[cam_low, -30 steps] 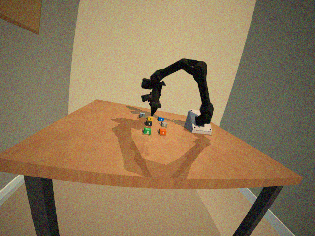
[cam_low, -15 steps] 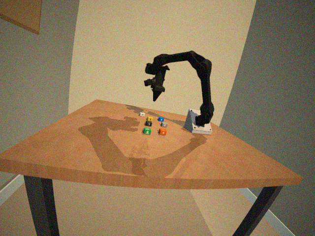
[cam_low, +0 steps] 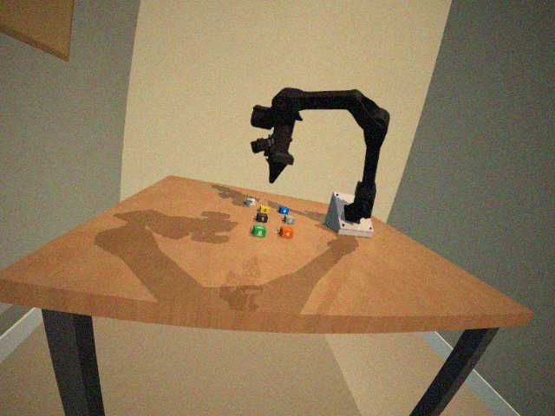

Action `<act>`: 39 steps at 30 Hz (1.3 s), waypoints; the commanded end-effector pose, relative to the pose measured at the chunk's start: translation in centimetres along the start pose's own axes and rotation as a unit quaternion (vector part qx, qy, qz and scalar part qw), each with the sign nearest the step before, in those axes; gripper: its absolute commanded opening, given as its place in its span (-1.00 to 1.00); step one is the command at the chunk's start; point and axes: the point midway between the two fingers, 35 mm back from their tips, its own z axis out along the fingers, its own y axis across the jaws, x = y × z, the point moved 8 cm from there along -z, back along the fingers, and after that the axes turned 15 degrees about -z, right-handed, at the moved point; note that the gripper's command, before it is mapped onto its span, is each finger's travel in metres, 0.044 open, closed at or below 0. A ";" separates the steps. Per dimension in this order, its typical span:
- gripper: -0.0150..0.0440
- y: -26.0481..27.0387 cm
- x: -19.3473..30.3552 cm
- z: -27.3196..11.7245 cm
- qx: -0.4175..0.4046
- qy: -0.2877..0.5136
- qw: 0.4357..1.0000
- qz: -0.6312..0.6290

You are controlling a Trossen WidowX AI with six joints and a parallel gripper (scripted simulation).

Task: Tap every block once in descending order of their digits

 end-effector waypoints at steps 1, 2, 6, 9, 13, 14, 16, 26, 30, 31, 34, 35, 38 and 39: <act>-0.42 0.0 -0.1 2.6 -0.005 0.004 1.000 0.003; -0.42 0.0 -0.1 4.3 -0.005 0.004 1.000 0.003; -0.42 0.2 0.2 8.3 -0.007 0.004 1.000 0.003; -0.42 0.2 0.2 8.3 -0.007 0.004 1.000 0.003; -0.42 0.2 0.1 8.8 -0.007 0.004 1.000 0.003; -0.42 0.2 0.1 9.0 -0.007 0.004 1.000 0.003; -0.42 0.2 0.1 9.3 -0.007 0.004 1.000 0.003; -0.42 0.3 0.2 10.9 -0.007 0.003 1.000 0.003; -0.42 0.3 0.2 11.3 -0.007 0.003 1.000 0.003; -0.42 0.3 0.2 11.3 -0.007 0.003 1.000 0.003; -0.42 0.3 0.2 11.3 -0.007 0.003 1.000 0.003; -0.42 0.3 0.2 11.3 -0.007 0.003 1.000 0.003; -0.42 0.2 0.1 9.1 -0.006 0.003 1.000 0.002; -0.42 0.2 0.1 8.5 -0.006 0.003 1.000 0.003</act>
